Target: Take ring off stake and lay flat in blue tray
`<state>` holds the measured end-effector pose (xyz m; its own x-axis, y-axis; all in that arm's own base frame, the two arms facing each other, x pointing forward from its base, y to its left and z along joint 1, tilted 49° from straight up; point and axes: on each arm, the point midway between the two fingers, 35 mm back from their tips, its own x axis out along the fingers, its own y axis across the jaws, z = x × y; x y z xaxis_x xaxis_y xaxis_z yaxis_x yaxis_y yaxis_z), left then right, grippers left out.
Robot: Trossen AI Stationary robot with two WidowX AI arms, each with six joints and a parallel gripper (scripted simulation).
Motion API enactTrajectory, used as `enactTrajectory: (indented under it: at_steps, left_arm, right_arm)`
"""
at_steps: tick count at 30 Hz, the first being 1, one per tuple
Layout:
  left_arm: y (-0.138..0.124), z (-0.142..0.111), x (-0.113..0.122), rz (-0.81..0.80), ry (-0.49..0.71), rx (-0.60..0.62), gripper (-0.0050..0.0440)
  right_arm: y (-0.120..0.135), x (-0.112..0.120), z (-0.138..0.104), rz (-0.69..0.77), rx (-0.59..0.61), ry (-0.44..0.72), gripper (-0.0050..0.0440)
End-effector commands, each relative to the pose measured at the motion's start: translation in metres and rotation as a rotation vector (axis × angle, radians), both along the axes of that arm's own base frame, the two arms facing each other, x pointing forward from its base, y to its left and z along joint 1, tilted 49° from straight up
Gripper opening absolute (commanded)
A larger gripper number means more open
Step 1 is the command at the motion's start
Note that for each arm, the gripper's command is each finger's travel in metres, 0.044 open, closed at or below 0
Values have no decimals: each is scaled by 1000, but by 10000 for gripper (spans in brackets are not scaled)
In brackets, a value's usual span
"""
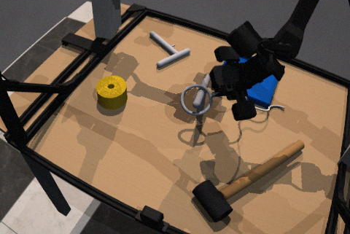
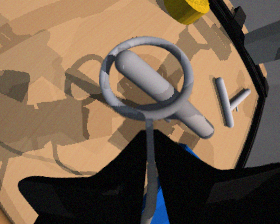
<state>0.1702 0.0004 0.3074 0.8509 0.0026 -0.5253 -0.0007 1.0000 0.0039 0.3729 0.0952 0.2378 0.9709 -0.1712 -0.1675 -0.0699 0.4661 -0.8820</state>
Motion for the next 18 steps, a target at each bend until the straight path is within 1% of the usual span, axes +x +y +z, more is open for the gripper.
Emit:
enactTrajectory:
  at_steps: [1,7,18]
  left_arm:
    - [0,0,0,-1,1,-4,400]
    - [0,0,0,-1,1,-4,400]
    - [0,0,0,-1,1,-4,400]
  right_arm:
    - [-4,1,-6,-12,-8,19,0]
    - [0,-1,-6,-12,-8,19,0]
    - [0,-1,-6,-12,-8,19,0]
